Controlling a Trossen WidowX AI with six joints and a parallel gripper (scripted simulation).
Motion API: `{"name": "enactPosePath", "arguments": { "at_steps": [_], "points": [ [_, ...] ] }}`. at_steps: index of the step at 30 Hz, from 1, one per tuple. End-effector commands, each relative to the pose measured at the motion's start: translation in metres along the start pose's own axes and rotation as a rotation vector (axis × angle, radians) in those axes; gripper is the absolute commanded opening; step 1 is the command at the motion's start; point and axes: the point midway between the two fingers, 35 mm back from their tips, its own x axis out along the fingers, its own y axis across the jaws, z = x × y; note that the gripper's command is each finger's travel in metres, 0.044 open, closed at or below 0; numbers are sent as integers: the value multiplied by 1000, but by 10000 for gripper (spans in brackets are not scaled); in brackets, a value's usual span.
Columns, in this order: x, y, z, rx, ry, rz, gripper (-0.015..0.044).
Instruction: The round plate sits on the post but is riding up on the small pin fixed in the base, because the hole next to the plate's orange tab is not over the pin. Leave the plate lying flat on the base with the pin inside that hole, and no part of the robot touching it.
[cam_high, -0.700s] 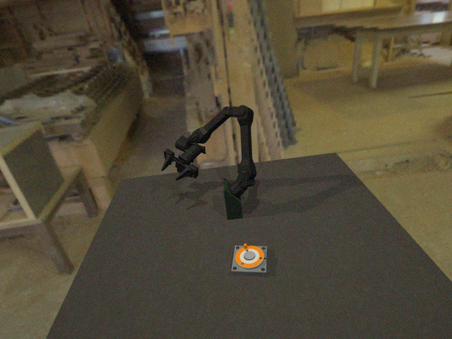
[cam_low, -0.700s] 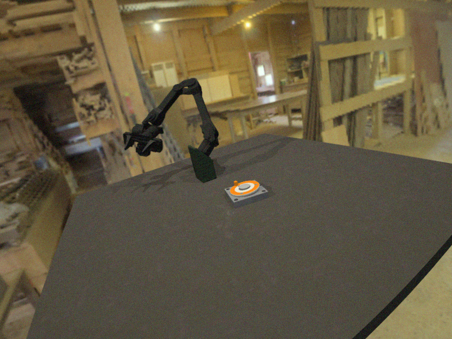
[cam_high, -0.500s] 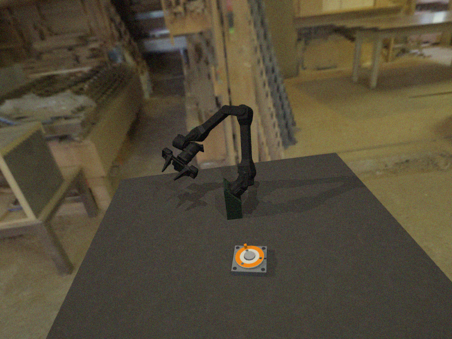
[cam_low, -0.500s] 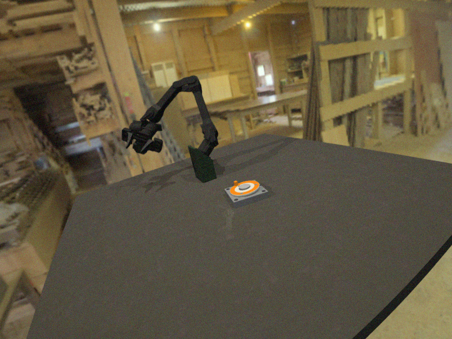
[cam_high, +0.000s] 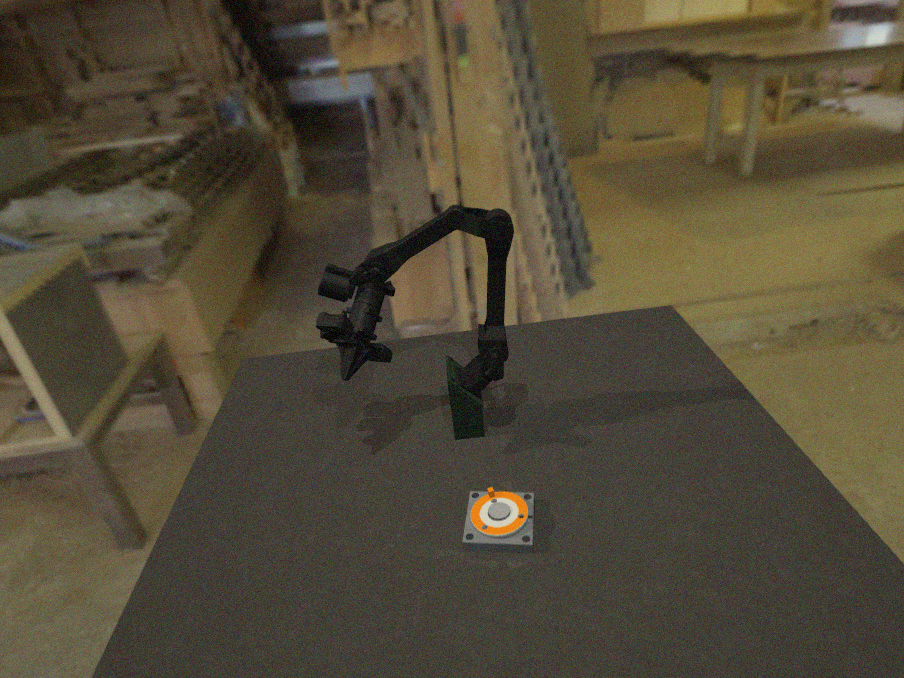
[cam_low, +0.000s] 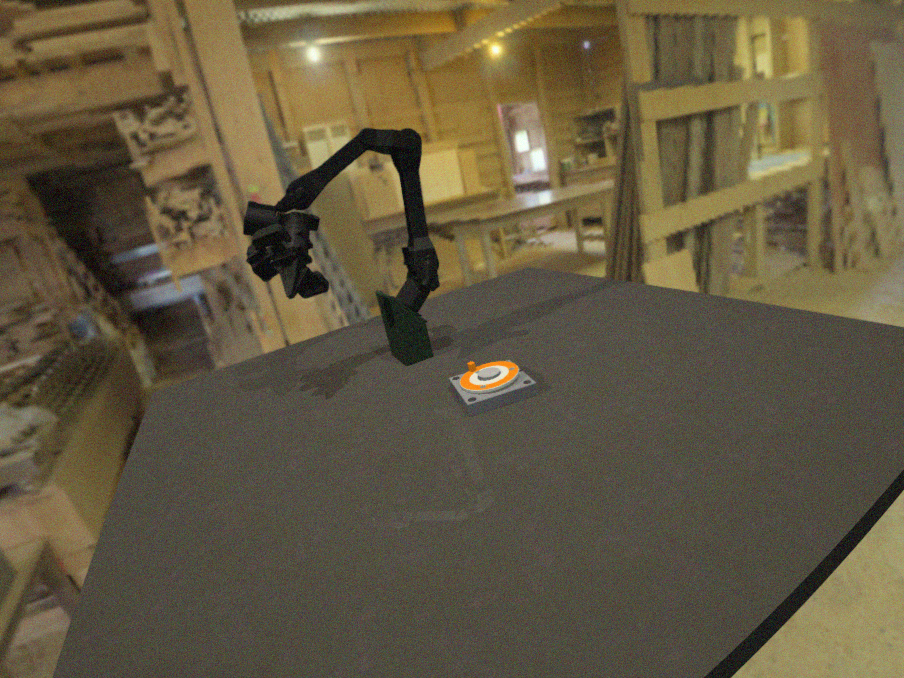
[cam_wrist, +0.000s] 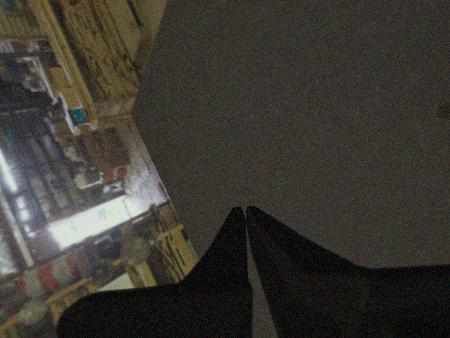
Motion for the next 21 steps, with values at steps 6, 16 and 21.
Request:
{"name": "enactPosePath", "arguments": {
  "at_steps": [6,16,21],
  "points": [
    [53,9,-80,-582,125,-241,0],
    [102,-18,-176,-1251,384,-462,0],
    [118,-41,-214,-1517,538,-537,0]
  ]
}}
